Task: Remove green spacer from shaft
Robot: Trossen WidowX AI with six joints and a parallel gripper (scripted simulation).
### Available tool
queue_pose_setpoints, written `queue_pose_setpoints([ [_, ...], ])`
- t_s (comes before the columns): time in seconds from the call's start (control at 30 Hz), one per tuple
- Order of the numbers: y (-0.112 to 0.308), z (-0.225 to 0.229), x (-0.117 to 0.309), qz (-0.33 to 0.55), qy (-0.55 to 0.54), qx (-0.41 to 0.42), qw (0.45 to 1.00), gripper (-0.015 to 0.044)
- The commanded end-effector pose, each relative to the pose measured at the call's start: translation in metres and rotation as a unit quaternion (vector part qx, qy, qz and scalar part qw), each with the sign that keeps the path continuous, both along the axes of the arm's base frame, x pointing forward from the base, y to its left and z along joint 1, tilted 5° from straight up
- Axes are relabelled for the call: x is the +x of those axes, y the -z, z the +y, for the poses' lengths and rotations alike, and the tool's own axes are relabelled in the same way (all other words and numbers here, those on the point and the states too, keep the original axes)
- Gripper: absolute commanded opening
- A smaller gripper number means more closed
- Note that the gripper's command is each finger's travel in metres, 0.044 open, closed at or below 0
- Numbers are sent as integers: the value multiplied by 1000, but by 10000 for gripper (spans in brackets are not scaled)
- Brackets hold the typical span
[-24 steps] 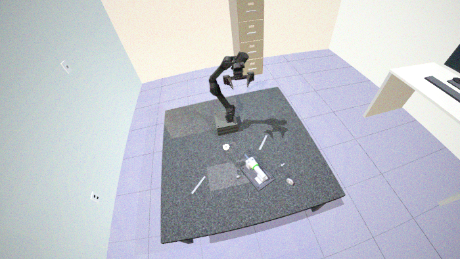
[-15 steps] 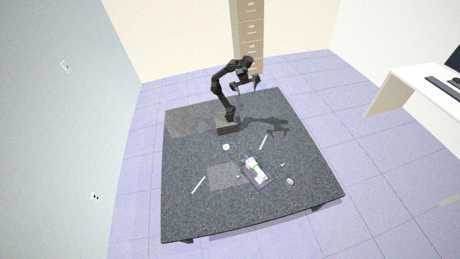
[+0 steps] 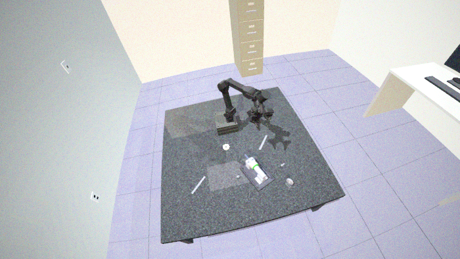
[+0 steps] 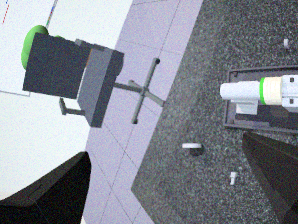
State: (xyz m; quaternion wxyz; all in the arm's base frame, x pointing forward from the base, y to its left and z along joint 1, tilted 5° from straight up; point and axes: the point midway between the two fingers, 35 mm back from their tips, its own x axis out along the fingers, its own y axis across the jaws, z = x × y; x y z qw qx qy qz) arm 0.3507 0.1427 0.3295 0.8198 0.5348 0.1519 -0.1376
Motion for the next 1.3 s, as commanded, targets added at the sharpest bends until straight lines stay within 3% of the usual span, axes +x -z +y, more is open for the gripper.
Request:
queue_pose_setpoints([
  [0.0, 60, -12, 36, 17, 38, 139, 989, 440],
  [0.4, 195, -70, 63, 56, 128, 460, 877, 440],
  [0.83, 292, -128, -11, 107, 216, 741, 627, 440],
  [0.93, 296, -127, -19, 111, 221, 759, 602, 440],
  [1.27, 296, -127, -19, 111, 221, 759, 602, 440],
])
